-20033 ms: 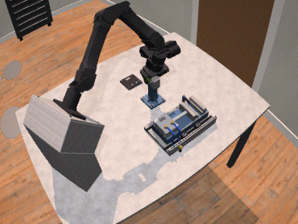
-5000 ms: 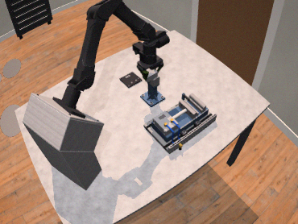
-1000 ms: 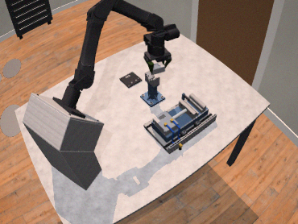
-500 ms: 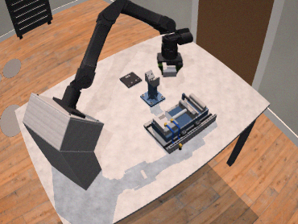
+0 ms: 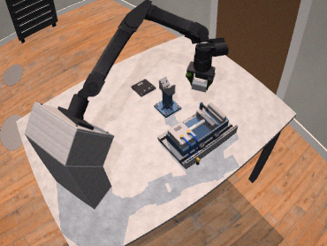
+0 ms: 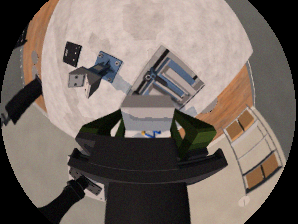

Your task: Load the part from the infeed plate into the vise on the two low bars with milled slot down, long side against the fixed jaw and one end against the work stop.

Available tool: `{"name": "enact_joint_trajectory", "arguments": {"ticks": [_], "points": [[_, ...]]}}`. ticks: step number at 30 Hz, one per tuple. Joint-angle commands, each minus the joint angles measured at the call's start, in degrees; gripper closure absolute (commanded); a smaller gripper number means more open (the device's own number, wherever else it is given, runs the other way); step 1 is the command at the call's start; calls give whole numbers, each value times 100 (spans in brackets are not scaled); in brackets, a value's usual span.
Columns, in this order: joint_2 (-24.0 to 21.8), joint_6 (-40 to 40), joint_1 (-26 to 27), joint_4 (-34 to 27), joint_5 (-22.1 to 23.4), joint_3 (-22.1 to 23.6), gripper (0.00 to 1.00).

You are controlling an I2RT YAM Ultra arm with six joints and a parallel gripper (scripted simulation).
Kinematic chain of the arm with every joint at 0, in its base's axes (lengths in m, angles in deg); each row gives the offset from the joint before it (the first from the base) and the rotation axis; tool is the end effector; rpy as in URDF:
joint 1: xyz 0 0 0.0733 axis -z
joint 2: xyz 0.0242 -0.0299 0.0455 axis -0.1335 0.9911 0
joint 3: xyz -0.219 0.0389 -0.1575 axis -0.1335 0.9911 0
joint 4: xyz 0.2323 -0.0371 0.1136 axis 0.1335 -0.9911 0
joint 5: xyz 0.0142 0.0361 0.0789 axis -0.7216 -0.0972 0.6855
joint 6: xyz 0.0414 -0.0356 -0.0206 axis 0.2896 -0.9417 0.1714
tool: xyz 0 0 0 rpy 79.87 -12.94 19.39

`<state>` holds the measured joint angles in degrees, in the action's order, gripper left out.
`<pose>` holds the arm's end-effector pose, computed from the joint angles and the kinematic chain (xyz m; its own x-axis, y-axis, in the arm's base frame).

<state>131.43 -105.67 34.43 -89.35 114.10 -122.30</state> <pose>0.3214 -0.1322 0.3768 -0.4787 -0.4216 -0.7701 -0.5127 0.8463 -0.1446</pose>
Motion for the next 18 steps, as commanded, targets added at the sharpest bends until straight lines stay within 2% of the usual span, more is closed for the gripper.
{"name": "enact_joint_trajectory", "arguments": {"ticks": [1, 6, 8, 18], "points": [[179, 620, 358, -229, 281, -395, 100], [557, 1137, 653, -384, 482, -764, 100], [557, 1137, 653, -384, 482, -764, 100], [1131, 1894, 1089, -648, 783, -1338, 100]]}}
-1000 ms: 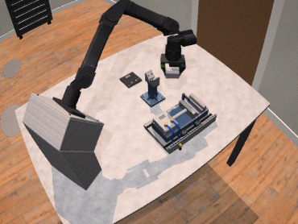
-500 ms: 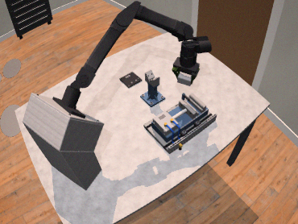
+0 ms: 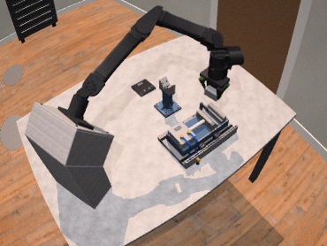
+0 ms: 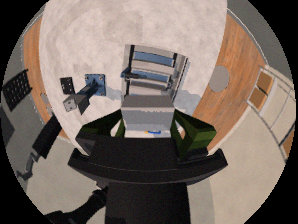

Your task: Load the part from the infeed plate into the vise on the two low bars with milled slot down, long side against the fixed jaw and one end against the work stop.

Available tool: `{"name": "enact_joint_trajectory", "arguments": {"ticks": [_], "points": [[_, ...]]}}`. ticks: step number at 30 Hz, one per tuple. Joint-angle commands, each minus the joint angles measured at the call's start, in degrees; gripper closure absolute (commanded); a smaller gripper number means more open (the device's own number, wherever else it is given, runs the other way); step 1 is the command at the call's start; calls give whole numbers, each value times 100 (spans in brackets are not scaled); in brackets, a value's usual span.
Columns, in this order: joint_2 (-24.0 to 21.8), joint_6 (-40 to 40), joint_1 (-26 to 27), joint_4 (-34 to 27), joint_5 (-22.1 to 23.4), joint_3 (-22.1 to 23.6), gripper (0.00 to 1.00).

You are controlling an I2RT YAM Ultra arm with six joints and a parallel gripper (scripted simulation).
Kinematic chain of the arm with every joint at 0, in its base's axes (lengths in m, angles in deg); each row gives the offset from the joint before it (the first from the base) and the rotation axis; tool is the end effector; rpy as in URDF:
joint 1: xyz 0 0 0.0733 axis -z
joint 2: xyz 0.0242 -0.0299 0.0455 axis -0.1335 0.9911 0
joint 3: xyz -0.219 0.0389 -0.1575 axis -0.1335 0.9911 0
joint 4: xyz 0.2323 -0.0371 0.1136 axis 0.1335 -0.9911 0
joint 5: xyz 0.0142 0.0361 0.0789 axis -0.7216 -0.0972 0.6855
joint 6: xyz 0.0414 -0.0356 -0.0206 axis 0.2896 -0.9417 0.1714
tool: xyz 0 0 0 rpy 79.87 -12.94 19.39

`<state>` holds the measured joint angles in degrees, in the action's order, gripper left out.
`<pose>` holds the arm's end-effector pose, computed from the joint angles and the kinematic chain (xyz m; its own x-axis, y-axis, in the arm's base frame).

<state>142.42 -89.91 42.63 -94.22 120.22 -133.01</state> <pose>0.3348 -0.1973 0.3636 -0.6337 -0.0323 -0.7729 -0.2837 0.9392 0.1934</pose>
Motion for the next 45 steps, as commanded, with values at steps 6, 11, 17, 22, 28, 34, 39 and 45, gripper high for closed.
{"name": "enact_joint_trajectory", "arguments": {"ticks": [6, 11, 17, 22, 28, 34, 39, 45], "points": [[211, 539, 397, -252, 258, -454, 100], [212, 637, 456, -312, 298, -551, 100], [233, 699, 492, -352, 323, -625, 100], [246, 680, 495, -362, 324, -635, 100], [246, 673, 496, -366, 324, -636, 100], [246, 672, 496, -359, 324, -637, 100], [246, 672, 496, -359, 324, -637, 100], [246, 672, 496, -359, 324, -637, 100]]}}
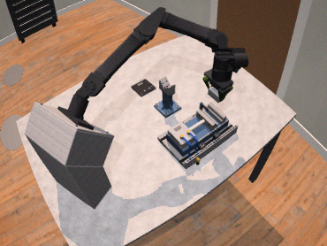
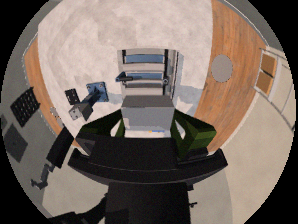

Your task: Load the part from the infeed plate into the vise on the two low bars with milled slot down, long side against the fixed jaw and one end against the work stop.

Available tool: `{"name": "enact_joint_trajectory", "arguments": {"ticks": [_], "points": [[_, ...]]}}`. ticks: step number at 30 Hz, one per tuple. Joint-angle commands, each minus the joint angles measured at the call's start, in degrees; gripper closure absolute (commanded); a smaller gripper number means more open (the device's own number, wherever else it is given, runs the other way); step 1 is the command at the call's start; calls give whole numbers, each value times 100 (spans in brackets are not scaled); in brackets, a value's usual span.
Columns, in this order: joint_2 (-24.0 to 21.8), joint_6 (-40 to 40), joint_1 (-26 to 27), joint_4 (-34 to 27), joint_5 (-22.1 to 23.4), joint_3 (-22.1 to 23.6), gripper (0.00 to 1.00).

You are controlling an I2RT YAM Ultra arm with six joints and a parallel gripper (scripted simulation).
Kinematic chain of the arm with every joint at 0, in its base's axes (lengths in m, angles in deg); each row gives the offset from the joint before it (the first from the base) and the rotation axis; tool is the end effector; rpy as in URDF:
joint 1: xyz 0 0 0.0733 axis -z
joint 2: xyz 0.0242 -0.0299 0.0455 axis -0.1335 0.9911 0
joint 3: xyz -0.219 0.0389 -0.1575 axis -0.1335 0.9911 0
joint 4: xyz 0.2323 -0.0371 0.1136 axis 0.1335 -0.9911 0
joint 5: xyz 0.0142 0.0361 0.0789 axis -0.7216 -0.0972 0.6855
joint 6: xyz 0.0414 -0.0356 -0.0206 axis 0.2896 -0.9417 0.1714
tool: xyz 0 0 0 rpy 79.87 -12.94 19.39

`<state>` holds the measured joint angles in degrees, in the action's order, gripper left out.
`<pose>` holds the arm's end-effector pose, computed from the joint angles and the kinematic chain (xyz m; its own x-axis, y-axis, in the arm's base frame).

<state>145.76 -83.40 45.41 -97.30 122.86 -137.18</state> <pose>0.3332 -0.2181 0.3615 -0.6656 0.1310 -0.7347 -0.1850 0.9248 0.3325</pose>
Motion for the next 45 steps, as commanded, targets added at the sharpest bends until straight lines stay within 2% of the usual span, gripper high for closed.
{"name": "enact_joint_trajectory", "arguments": {"ticks": [1, 18, 40, 45], "points": [[-88, 21, 218, -51, 60, -219, 100], [-83, 30, 217, -31, 59, -218, 100], [17, 200, 117, 300, -60, -147, 100], [11, 265, 20, 409, -76, 118, 100]]}}
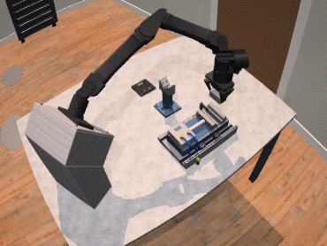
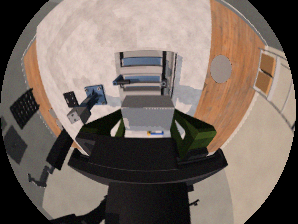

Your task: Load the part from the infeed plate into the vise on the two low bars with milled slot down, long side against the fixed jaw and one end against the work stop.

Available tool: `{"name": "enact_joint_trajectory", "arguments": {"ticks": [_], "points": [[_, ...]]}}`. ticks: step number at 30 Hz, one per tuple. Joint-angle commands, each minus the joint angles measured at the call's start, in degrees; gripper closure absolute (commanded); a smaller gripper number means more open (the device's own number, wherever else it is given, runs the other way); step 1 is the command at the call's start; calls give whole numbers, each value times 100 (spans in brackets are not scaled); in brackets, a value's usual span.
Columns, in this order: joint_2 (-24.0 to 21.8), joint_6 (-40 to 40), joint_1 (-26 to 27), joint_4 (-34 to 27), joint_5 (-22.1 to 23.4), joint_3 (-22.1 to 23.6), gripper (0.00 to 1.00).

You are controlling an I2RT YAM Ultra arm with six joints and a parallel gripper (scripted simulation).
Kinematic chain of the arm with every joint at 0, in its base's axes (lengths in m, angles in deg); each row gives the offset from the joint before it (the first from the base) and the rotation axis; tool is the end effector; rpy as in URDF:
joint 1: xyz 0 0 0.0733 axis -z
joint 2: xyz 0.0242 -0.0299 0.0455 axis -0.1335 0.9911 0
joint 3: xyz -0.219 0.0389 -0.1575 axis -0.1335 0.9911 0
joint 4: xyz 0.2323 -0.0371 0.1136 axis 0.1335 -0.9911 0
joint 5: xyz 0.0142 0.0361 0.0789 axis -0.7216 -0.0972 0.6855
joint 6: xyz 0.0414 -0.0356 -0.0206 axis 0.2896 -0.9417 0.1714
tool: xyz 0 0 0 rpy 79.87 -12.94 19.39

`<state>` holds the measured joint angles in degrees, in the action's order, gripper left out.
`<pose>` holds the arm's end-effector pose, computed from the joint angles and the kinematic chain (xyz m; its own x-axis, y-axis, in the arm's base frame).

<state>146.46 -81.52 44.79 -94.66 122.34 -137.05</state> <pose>0.3409 -0.2189 0.3584 -0.6573 0.1387 -0.7408 -0.1756 0.9277 0.3295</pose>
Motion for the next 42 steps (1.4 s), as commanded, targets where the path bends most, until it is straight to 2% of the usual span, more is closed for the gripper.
{"name": "enact_joint_trajectory", "arguments": {"ticks": [1, 3, 6, 13, 16, 19, 20, 22, 26, 31, 39, 42], "points": [[-59, 77, 81, 145, -23, 105, 100], [-44, 95, 108, 185, -39, -56, 100], [-12, 140, 67, 261, -68, 153, 100], [22, 262, -36, 483, -126, 131, 100], [104, 315, -93, 579, -153, 256, 100], [175, 334, -142, 618, -162, 230, 100], [-3, 355, -117, 650, -173, 219, 100], [11, 392, -150, 720, -190, 159, 100], [266, 458, -261, 844, -228, 334, 100], [130, 543, -284, 991, -270, 262, 100], [371, 628, -360, 1149, -318, 382, 100], [300, 665, -404, 1212, -337, 285, 100]]}}
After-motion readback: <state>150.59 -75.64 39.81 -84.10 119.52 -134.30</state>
